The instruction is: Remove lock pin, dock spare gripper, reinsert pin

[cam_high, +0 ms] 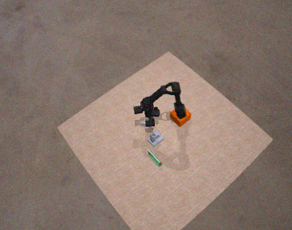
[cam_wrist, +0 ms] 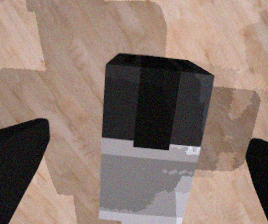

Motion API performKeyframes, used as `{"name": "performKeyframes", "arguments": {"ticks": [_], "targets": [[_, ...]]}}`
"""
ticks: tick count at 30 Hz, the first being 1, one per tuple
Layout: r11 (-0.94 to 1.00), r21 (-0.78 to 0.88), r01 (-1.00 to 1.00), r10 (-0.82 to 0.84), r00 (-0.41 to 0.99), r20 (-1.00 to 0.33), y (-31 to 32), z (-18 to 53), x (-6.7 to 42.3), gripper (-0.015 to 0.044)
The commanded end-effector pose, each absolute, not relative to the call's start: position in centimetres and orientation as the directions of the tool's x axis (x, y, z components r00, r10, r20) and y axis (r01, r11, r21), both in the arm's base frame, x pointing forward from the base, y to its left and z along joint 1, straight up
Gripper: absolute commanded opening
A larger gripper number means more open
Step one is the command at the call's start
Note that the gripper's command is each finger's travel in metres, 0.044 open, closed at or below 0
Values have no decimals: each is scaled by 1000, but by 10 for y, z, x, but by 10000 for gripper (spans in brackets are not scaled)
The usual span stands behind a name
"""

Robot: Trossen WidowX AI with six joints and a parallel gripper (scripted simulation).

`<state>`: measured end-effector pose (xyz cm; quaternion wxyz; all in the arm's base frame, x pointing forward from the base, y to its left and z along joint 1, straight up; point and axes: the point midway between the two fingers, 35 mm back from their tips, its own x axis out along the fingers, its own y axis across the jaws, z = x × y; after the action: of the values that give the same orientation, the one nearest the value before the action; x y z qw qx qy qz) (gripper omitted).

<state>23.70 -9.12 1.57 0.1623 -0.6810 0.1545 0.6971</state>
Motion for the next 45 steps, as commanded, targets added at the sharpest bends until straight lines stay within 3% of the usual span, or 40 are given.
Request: {"name": "performKeyframes", "arguments": {"ticks": [1,22,29,36,45], "targets": [[-900,-6,-437,16,-19,-1000,-91,15,237,440],[-900,-5,-437,10,-7,-1000,-91,68,237,440],[-902,7,-431,-160,318,-935,-93,79,242,440],[-898,-5,-441,-303,626,-719,-93,98,243,440],[-897,-8,-442,-314,650,-692,-93,100,243,440]]}}
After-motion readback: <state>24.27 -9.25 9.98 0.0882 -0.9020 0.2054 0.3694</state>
